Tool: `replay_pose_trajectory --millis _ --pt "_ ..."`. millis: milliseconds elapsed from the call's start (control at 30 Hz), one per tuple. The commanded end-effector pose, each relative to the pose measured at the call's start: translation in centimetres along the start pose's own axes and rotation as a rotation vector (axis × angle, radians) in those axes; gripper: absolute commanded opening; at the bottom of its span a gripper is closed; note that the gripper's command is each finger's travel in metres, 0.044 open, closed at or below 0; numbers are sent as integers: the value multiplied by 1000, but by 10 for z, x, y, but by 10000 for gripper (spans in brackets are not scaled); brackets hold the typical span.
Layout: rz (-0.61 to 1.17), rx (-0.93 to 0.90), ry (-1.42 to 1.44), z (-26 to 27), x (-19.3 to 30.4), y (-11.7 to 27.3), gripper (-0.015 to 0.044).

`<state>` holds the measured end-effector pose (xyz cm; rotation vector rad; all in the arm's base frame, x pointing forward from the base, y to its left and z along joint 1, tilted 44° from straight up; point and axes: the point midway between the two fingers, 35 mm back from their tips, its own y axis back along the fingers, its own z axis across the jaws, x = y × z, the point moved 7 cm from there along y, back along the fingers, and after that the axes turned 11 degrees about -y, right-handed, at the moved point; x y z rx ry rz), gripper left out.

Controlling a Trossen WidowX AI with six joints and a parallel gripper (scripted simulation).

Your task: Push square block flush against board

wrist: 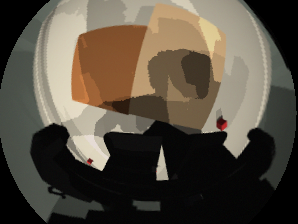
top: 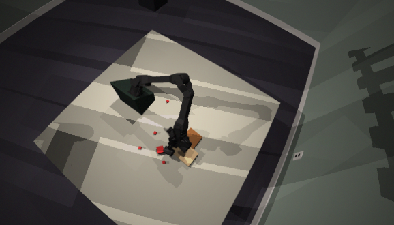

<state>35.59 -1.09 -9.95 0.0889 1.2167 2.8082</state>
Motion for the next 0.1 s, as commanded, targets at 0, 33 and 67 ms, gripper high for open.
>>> replay_pose_trajectory --millis 0,33,67 --pt "-1 -6 -1 0 2 0 0" --pt "-1 -6 -1 -1 3 0 0" --pt "-1 -6 -1 -1 5 0 0"
